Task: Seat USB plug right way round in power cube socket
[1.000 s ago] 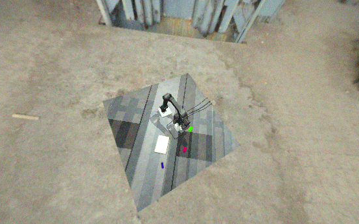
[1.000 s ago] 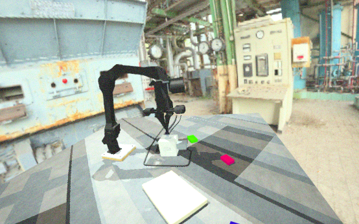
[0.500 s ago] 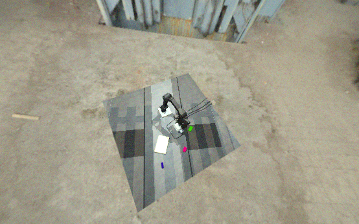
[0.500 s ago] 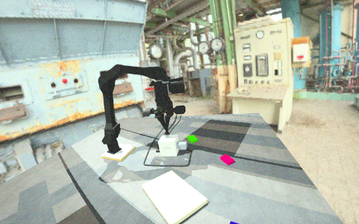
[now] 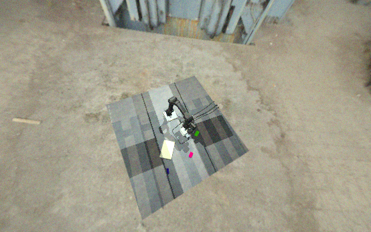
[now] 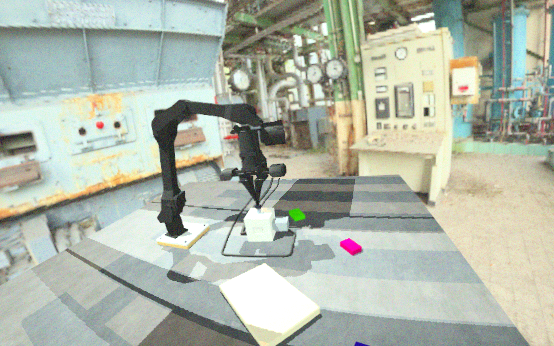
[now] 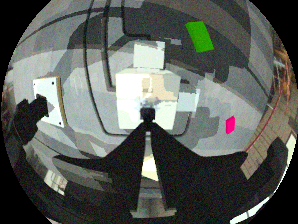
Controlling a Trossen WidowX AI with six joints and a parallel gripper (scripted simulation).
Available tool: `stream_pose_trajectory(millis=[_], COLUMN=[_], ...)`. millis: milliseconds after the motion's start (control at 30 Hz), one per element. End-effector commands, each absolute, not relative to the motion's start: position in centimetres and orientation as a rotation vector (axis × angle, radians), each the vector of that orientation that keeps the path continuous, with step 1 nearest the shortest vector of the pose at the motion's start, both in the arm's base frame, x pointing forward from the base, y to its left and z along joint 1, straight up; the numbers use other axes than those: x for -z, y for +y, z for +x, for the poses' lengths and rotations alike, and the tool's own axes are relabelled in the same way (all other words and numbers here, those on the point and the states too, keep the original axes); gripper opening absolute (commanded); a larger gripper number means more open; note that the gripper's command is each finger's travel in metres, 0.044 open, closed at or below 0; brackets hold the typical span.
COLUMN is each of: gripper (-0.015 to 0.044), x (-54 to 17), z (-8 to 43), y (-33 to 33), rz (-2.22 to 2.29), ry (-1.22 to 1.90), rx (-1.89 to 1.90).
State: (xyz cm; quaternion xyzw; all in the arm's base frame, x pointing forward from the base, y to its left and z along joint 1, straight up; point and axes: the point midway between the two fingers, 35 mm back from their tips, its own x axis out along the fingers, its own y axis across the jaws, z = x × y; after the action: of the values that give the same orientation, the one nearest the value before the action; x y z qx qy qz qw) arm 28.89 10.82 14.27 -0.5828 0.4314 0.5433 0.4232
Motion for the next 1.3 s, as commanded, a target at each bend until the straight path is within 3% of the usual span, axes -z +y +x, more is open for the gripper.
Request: stream_pose_trajectory(millis=[0,1267], gripper=[0.0,0.0], x=[-14.18,-13.73], z=[28.94,28.95], y=[10.79,10.8], rz=[-1.458,-1.458], ry=[1.084,1.084], rx=[-1.353,-1.353])
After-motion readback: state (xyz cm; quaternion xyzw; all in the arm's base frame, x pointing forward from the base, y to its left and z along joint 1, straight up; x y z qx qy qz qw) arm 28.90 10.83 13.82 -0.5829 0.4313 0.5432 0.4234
